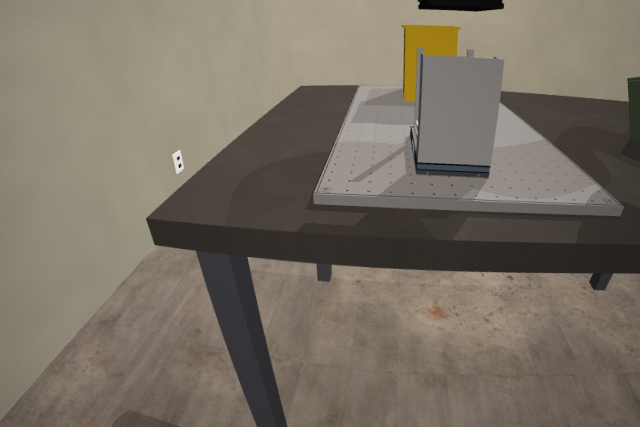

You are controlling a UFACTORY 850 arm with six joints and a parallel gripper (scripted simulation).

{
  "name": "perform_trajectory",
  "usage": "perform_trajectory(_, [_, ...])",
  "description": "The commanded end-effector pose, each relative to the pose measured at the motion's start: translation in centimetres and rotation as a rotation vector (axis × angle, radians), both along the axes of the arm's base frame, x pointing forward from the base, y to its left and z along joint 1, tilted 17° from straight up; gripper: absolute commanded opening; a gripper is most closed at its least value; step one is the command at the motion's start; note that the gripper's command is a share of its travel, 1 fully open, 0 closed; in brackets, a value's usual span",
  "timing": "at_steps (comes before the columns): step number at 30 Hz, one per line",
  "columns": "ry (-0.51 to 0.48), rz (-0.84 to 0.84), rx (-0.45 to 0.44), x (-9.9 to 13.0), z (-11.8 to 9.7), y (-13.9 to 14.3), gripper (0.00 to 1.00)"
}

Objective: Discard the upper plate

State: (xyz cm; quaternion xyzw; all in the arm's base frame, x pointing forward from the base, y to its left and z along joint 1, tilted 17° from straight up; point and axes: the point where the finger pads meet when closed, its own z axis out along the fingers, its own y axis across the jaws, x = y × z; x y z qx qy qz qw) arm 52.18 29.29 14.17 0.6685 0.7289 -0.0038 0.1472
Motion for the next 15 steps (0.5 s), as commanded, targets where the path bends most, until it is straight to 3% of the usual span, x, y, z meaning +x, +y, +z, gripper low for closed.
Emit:
perform_trajectory(1, [-0.002,0.000,0.001,-0.1,0.7,0.2,0.00])
perform_trajectory(15, [-0.002,0.000,0.001,-0.5,2.6,0.6,0.00])
